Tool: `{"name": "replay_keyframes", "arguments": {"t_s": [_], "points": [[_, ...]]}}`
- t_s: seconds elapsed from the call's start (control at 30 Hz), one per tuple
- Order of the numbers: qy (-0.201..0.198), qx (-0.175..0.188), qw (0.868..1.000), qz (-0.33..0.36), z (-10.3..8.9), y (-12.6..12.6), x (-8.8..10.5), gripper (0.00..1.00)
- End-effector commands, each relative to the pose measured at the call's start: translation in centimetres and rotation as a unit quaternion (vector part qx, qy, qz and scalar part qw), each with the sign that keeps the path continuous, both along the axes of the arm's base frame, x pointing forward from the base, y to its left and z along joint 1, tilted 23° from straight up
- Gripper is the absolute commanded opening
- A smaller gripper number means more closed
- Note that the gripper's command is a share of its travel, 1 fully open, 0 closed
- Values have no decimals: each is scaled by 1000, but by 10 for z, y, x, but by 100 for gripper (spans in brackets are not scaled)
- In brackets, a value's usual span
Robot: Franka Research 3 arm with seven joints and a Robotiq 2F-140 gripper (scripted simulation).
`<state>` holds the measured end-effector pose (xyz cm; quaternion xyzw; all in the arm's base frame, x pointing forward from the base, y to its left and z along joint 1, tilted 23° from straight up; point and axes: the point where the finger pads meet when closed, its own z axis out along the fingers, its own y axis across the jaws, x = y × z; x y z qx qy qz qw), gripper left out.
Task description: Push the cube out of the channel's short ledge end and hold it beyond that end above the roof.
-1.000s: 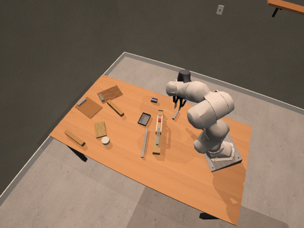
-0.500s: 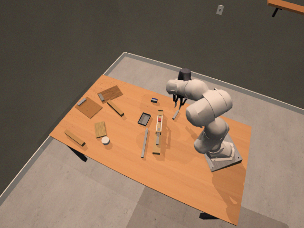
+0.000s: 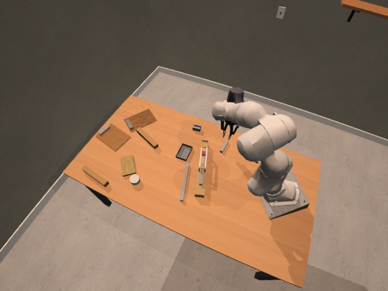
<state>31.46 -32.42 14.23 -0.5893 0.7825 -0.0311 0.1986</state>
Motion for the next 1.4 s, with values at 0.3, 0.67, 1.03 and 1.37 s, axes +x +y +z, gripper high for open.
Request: {"name": "replay_keyframes", "arguments": {"t_s": [0.3, 0.67, 1.03, 1.37], "points": [[-1, 1, 1000, 5, -47, 10, 18, 23], [-1, 1, 1000, 5, -81, 17, 32, 23], [-1, 1, 1000, 5, -92, 19, 36, 23], [-1, 1, 1000, 5, -104, 22, 40, 23]]}}
